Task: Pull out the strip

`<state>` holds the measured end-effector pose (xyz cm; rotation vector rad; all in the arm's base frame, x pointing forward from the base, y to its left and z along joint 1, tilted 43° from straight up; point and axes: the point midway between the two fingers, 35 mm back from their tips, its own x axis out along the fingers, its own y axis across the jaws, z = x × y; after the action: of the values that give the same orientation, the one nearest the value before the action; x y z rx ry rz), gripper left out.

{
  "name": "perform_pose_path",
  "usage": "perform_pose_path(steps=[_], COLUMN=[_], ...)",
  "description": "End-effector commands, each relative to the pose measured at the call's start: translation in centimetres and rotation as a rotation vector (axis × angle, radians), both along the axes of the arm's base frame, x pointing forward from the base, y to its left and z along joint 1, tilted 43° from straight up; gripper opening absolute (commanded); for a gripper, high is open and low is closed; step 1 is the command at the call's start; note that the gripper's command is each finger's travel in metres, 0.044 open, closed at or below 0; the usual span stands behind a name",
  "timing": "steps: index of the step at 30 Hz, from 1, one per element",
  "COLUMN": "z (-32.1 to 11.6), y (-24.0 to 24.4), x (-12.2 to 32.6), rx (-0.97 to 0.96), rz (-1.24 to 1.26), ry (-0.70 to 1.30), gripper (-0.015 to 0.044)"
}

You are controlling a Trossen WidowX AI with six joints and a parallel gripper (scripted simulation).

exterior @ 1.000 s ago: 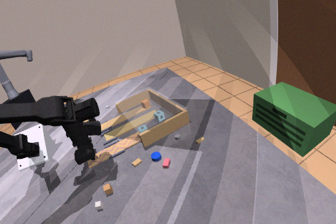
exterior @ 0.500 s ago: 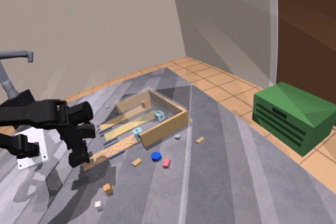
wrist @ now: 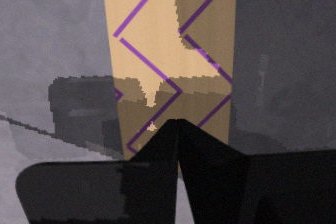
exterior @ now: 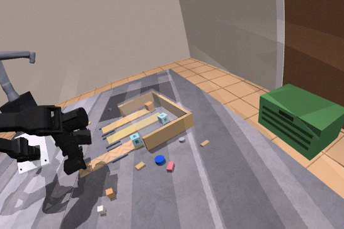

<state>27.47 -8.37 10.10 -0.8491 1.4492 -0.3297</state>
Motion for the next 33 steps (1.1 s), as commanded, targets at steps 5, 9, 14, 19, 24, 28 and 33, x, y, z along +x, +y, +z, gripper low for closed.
perform_pose_path(steps=[5, 9, 14, 19, 24, 28, 33], z=[-0.2, -0.1, 0.0, 0.0, 0.6, 3.2, 3.3], y=[-0.9, -1.0, -1.3, -1.5, -0.9, 1.6, 1.9], x=[-1.7, -2.3, -3.1, -3.7, -3.0, -3.3, -2.7], rx=[-0.003, -0.003, -0.003, -0.003, -0.001, 0.000, 0.004], rz=[-0.016, -0.016, -0.016, -0.016, -0.001, -0.015, -0.043], ry=[0.018, 0.019, 0.019, 0.019, 0.001, 0.019, -0.005], gripper=[0.0000, 0.0000, 0.0000, 0.0000, 0.0000, 0.0000, 0.0053])
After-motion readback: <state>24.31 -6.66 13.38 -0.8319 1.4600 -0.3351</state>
